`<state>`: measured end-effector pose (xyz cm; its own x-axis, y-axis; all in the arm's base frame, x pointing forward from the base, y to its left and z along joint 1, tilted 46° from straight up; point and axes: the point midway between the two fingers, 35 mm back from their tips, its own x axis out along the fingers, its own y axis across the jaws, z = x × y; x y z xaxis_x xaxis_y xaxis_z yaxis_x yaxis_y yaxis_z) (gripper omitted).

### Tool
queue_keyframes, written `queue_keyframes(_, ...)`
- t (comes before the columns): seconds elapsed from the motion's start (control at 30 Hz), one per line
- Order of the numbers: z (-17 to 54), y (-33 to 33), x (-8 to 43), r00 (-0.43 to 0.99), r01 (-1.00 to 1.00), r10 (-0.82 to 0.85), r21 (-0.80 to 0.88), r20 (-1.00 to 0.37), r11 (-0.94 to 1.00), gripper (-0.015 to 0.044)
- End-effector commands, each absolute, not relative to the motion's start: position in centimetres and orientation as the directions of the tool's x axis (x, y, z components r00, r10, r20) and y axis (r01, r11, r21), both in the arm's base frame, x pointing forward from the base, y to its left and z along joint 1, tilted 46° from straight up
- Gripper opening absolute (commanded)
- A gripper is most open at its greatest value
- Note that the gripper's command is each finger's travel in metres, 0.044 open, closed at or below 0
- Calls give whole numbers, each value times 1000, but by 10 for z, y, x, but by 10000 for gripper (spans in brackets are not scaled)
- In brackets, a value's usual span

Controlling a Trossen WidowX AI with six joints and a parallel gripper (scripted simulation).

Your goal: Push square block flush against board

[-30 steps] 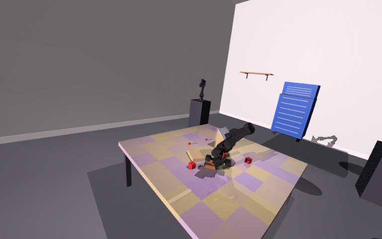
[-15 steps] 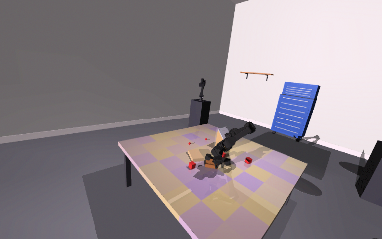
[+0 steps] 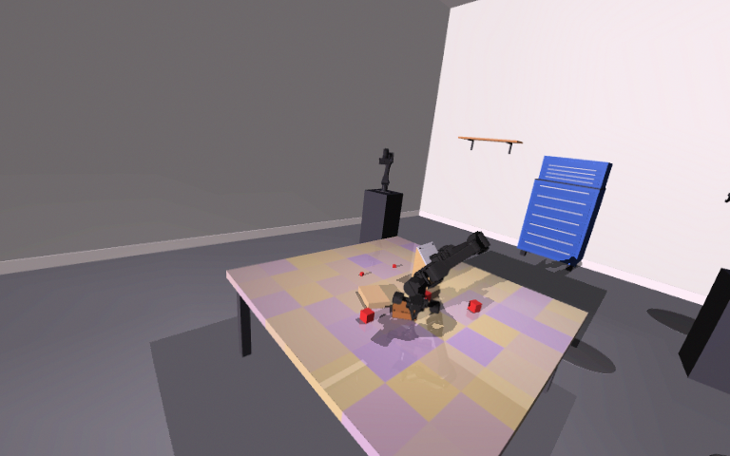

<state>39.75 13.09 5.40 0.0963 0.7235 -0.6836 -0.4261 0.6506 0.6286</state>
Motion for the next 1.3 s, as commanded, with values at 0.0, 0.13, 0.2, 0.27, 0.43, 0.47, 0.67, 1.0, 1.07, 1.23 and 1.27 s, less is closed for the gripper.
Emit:
queue_keyframes(0.0,48,130,390,82,-419,723,634,-686,650,0)
queue_keyframes(0.13,46,129,386,82,-419,723,634,-686,650,0)
queue_keyframes(0.2,45,128,385,82,-419,723,634,-686,650,0)
queue_keyframes(0.27,44,127,383,81,-419,723,634,-687,650,0)
queue_keyframes(0.43,41,125,379,81,-419,722,634,-687,650,0)
queue_keyframes(0.47,41,125,378,81,-419,722,634,-687,650,0)
queue_keyframes(0.67,37,123,373,81,-419,722,634,-687,650,0)
queue_keyframes(1.0,32,118,366,81,-418,722,634,-687,650,0)
queue_keyframes(1.07,30,117,364,80,-418,722,634,-687,650,0)
queue_keyframes(1.23,28,115,360,80,-418,722,634,-688,651,0)
queue_keyframes(1.27,27,115,359,80,-418,722,634,-688,651,0)
